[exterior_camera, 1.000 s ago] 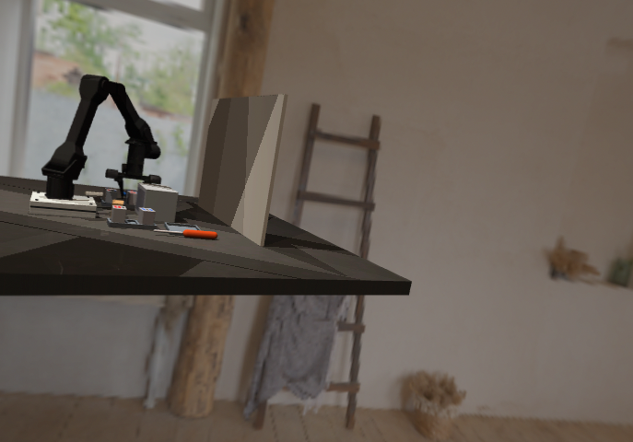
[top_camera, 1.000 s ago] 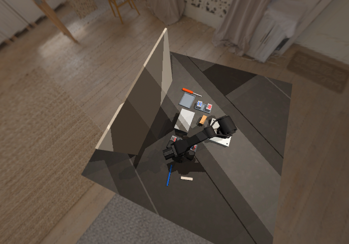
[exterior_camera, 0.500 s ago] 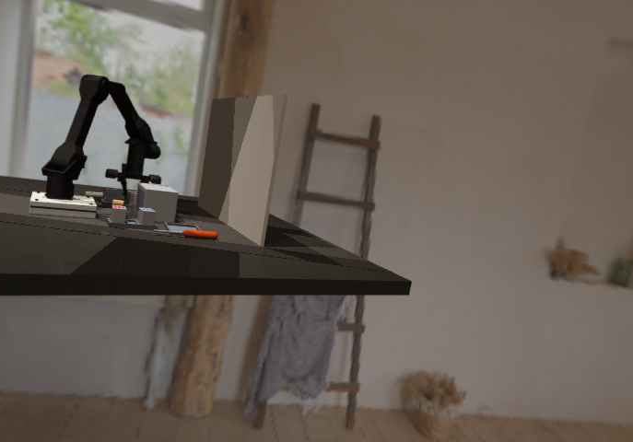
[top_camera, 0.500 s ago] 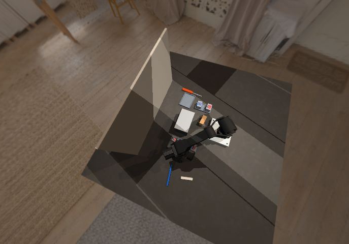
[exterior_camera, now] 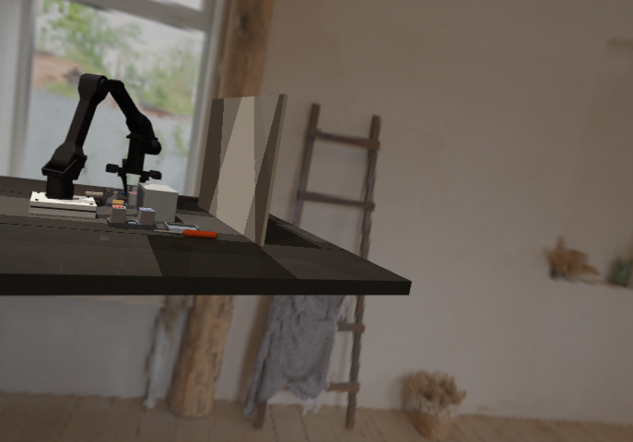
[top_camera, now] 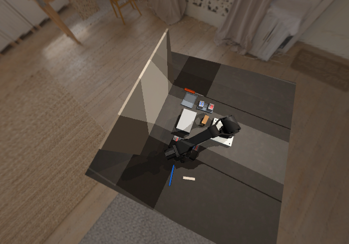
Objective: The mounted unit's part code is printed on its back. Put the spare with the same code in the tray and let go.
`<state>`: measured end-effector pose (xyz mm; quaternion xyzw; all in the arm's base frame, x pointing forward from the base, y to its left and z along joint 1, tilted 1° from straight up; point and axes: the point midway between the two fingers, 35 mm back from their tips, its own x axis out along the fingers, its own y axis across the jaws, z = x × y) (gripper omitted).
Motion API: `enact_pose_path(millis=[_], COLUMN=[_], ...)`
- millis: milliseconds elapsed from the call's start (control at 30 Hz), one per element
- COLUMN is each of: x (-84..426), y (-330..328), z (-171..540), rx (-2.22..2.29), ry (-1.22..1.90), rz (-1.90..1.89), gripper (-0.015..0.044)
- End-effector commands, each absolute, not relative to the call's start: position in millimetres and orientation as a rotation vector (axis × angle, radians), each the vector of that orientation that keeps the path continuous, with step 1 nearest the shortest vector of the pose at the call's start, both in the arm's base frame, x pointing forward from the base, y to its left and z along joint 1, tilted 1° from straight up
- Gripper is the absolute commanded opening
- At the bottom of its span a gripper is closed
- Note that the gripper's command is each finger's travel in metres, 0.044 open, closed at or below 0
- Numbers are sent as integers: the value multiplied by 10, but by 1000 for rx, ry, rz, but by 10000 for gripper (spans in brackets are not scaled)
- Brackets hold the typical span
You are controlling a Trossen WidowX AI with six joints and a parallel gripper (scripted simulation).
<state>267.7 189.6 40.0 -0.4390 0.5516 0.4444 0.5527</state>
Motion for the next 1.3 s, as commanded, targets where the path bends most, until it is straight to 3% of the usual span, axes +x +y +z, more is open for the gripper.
enact_pose_path(millis=[0,1267], x=[2709,2828], y=[1913,1795], z=[705,1739], rx=[-1037,-1038], ry=[1283,1282], rz=[1046,1045], gripper=[0,0])
